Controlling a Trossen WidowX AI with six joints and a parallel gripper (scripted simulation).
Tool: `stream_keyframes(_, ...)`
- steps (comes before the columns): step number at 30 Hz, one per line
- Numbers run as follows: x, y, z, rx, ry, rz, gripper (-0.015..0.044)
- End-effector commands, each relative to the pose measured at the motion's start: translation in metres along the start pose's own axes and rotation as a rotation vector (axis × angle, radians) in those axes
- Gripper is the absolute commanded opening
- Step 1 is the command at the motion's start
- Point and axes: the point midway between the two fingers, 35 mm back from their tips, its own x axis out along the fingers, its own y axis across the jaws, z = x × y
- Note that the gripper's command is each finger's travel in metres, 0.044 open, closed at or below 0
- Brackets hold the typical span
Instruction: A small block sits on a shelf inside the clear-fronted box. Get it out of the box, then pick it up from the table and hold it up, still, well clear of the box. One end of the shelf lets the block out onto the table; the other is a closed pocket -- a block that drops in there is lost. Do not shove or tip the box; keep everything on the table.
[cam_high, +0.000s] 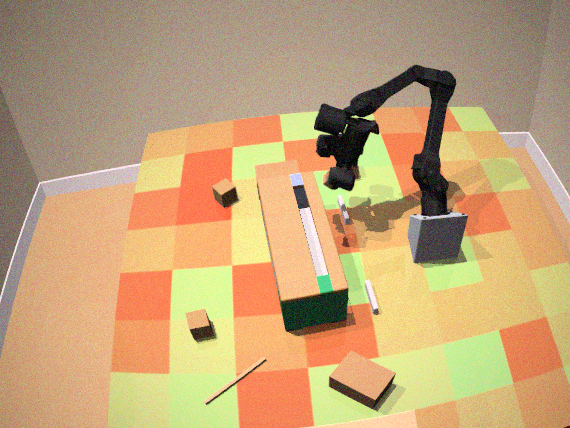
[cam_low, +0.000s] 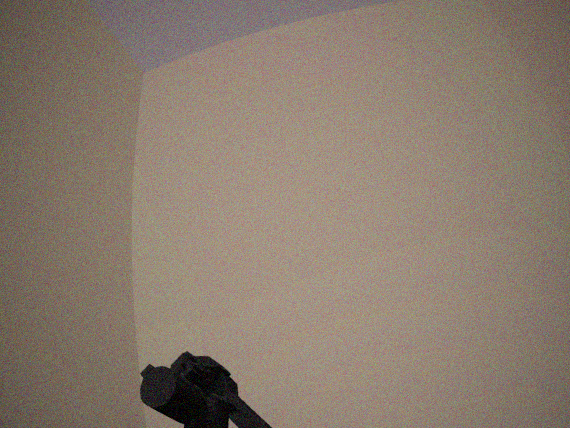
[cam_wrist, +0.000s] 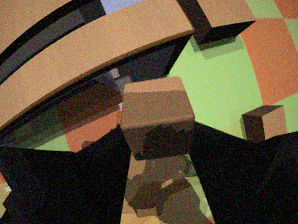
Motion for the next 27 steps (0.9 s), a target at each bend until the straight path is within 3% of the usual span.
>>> stream_keyframes(1,-0.003,0.001,0.001,-0.139,-0.004,-0.009,0.0)
stream_keyframes(27,-0.024,0.004,0.0,-1.193,0.009,-0.082,0.0)
